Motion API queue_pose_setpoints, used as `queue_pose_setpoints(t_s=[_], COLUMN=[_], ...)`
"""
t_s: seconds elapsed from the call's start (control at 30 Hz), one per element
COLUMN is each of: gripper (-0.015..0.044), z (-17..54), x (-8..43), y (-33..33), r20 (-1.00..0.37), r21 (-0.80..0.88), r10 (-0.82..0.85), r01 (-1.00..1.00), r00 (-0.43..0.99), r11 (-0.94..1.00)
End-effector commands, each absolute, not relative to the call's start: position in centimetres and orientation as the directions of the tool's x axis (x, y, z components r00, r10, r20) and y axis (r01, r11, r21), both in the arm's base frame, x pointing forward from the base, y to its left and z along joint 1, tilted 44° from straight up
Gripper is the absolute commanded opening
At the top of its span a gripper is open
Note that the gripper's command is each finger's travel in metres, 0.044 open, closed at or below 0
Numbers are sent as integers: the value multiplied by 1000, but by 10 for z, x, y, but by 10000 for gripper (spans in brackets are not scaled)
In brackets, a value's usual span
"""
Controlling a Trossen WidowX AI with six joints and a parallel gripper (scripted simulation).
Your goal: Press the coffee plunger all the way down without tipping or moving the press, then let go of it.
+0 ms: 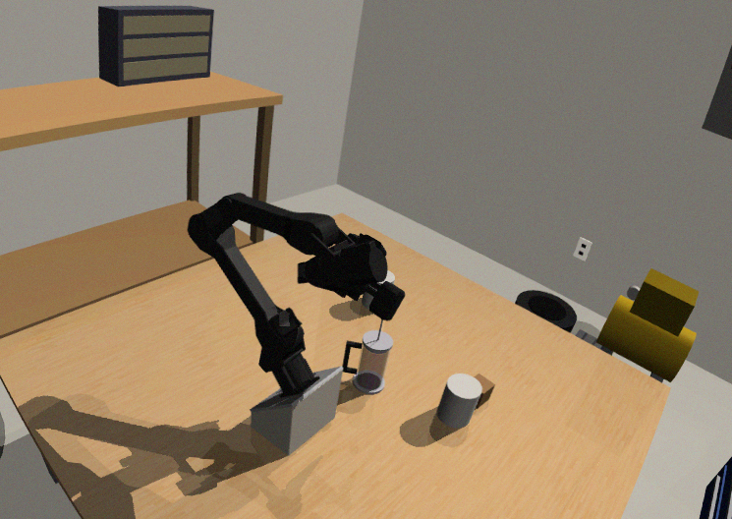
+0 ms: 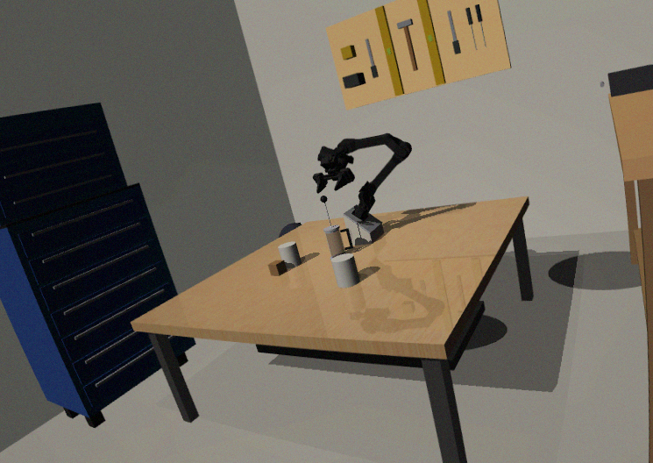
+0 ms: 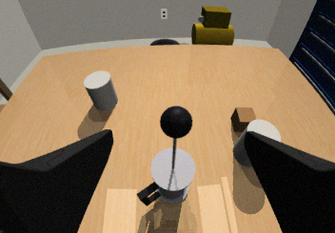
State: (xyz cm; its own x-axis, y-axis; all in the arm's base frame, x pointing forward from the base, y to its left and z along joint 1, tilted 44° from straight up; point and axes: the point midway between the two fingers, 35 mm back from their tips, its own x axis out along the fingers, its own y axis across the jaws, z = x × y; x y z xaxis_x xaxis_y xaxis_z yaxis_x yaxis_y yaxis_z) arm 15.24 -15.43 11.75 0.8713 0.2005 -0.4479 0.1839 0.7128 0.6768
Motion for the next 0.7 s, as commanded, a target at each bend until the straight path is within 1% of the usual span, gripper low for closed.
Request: queue_pose_setpoints(t_s=[0.0, 0.67], gripper=[440, 440], z=[116, 101], x=[154, 180], y=[-152, -147], r20=[-444, -449], r21=[676, 674], r10=[199, 197], r01=[181, 185], r00=[874, 871], r11=[714, 716])
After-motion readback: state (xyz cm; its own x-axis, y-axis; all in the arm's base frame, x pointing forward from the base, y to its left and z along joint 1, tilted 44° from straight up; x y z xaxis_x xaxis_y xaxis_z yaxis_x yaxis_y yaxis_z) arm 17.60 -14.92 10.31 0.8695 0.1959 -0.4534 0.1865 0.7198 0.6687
